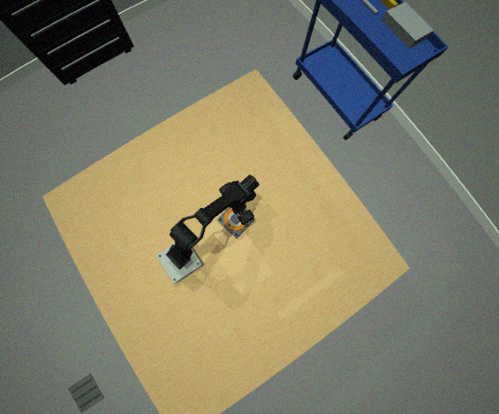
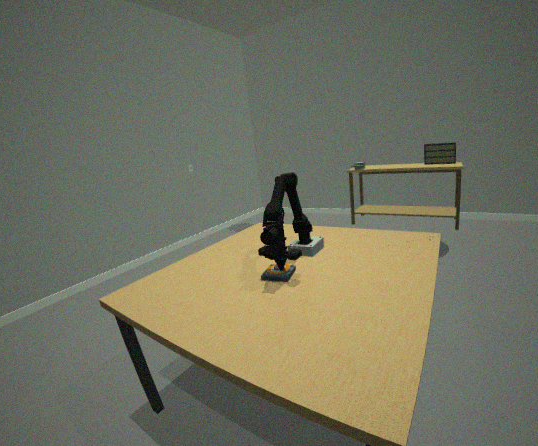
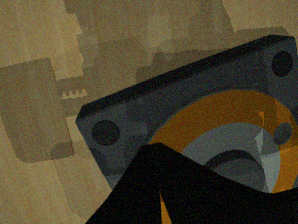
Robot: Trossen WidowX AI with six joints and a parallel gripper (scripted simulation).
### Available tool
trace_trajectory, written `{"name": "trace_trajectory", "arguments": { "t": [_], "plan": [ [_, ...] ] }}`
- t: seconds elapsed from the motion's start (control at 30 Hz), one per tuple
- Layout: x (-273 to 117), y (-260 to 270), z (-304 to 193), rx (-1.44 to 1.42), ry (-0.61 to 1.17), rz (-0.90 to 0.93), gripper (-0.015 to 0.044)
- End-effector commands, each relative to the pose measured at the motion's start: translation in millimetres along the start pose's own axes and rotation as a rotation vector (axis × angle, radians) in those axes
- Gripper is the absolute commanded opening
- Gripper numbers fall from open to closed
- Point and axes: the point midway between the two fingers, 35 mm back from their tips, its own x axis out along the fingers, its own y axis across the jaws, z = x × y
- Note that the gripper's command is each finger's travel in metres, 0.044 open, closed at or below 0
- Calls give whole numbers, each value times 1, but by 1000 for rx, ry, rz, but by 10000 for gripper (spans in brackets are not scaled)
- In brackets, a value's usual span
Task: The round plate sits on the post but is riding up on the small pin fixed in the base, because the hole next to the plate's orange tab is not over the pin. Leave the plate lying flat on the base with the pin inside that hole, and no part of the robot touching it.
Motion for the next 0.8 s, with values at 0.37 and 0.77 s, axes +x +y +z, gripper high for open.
{"name": "trace_trajectory", "arguments": {
  "t": [0.37,0.77],
  "plan": [
    [-2,11,-21,2,3,4,0],
    [-1,13,-28,2,3,4,0]
  ]
}}
